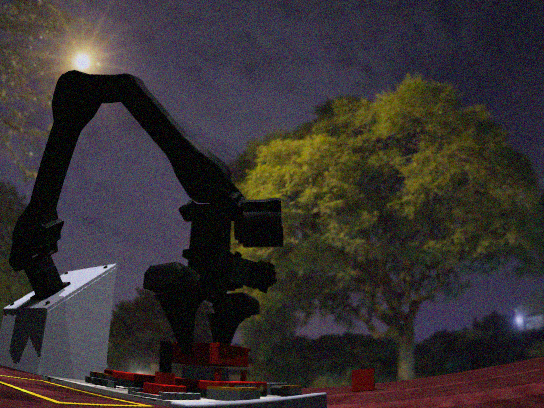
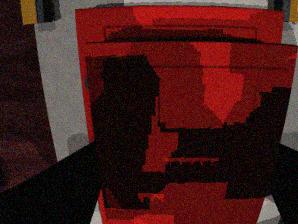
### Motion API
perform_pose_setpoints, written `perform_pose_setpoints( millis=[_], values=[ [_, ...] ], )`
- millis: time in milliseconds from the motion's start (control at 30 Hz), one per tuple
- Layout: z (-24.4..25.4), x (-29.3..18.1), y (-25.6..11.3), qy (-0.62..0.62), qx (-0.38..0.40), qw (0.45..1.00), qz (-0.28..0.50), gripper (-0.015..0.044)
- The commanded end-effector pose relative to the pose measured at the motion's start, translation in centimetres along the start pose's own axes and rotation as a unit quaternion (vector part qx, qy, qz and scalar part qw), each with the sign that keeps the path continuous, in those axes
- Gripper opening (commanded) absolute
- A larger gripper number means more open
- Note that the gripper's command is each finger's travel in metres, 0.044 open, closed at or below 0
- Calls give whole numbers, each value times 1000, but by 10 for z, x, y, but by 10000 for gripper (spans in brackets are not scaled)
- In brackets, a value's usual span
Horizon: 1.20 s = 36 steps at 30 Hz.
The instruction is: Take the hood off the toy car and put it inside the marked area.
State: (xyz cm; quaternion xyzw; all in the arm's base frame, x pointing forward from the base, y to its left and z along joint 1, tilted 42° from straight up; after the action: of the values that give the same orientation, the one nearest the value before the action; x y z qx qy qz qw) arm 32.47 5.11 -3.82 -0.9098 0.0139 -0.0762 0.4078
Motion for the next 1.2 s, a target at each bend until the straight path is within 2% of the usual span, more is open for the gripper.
perform_pose_setpoints(
  millis=[0,233,567,633,1167],
  values=[
    [0,1,-4,2,2,1000,-1,0],
    [0,1,-11,2,2,1000,-1,0],
    [0,0,-52,2,3,1000,0,0],
    [1,0,-44,-2,0,1000,1,0],
    [-62,16,-49,-2,8,1000,2,0]
  ],
)
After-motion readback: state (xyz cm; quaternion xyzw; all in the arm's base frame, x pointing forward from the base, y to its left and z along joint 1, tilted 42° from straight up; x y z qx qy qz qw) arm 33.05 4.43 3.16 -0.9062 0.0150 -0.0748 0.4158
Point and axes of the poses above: the point midway between the two fingers, 35 mm back from their tips, its own y axis out along the fingers, its own z axis across the jaws, x = y × z, the point moved 5 cm from there along -y, back along the fingers, and after that the axes turned 8 degrees about y, right-handed, at the moved point
